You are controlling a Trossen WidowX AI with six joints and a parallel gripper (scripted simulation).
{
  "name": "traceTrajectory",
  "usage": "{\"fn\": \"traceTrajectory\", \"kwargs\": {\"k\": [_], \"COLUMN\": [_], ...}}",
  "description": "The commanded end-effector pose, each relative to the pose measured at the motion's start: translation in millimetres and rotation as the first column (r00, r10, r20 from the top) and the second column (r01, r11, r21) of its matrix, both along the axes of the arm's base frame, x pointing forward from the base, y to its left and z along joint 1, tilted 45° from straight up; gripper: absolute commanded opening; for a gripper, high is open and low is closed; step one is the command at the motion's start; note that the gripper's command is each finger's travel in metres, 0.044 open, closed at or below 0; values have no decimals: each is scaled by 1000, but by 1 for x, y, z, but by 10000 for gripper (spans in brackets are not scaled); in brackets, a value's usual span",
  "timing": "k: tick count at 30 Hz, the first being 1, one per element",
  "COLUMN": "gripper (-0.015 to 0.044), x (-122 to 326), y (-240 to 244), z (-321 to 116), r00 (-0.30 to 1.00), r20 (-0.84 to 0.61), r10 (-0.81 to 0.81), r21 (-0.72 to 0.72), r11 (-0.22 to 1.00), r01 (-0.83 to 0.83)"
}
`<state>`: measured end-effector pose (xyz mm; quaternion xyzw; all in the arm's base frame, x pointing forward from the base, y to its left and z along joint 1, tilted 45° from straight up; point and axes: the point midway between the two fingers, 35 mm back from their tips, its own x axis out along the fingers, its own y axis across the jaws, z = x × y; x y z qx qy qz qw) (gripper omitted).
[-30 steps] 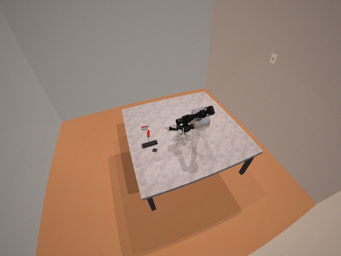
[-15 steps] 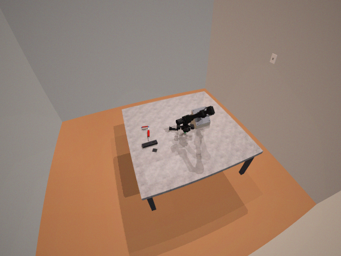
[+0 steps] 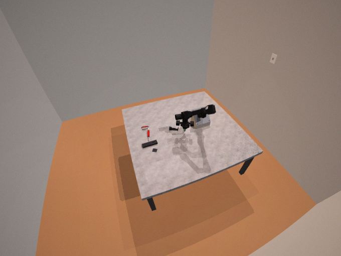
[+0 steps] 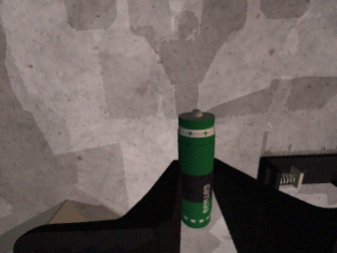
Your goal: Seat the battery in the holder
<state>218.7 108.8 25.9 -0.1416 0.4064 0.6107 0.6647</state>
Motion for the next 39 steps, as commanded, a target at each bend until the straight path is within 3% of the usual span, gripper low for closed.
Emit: {"fn": "traceTrajectory", "kwargs": {"k": [1, 6, 11, 18, 25, 39], "gripper": [60, 60, 60, 60, 60, 60], "x": [14, 36, 56, 82, 103, 104], "y": [-8, -20, -33, -54, -75, -69], "z": [-2, -7, -15, -30, -46, -56], "r00": [985, 890, 714, 363, -11, -17], "r20": [-117, -307, -464, -605, -633, -608], "r10": [-129, -338, -524, -708, -774, -793], "r21": [-26, -97, -203, -394, -584, -572], "r11": [992, 941, 848, 663, 468, 423], "r01": [126, 324, 489, 636, 663, 703]}}
